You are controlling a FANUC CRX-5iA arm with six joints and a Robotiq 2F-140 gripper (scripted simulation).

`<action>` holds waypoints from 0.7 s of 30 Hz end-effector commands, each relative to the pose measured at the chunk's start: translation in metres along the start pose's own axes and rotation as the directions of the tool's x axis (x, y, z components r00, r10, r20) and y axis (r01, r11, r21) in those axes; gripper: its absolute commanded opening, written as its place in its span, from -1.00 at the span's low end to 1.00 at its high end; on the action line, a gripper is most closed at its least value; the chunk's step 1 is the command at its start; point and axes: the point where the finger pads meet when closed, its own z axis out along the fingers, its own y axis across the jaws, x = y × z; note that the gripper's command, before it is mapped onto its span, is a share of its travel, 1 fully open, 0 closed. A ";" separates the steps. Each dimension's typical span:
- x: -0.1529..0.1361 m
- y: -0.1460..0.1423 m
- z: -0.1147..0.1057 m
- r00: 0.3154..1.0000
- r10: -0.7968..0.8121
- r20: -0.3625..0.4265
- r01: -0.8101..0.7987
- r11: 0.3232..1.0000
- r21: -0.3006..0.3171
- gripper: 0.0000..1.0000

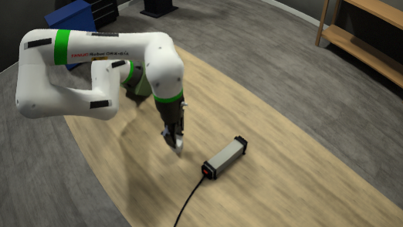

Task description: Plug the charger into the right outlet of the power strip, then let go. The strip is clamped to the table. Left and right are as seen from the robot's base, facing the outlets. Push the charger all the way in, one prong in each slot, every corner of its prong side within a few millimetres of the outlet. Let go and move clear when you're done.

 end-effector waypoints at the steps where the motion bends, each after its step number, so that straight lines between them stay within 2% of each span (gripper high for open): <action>1: 0.000 0.000 -0.003 1.000 0.000 0.001 0.000 1.000 0.000 -0.80; 10: 0.000 0.000 -0.014 1.000 0.000 0.001 0.000 1.000 0.000 -0.80; 21: 0.000 0.000 -0.016 1.000 0.000 0.001 0.000 1.000 0.000 -0.80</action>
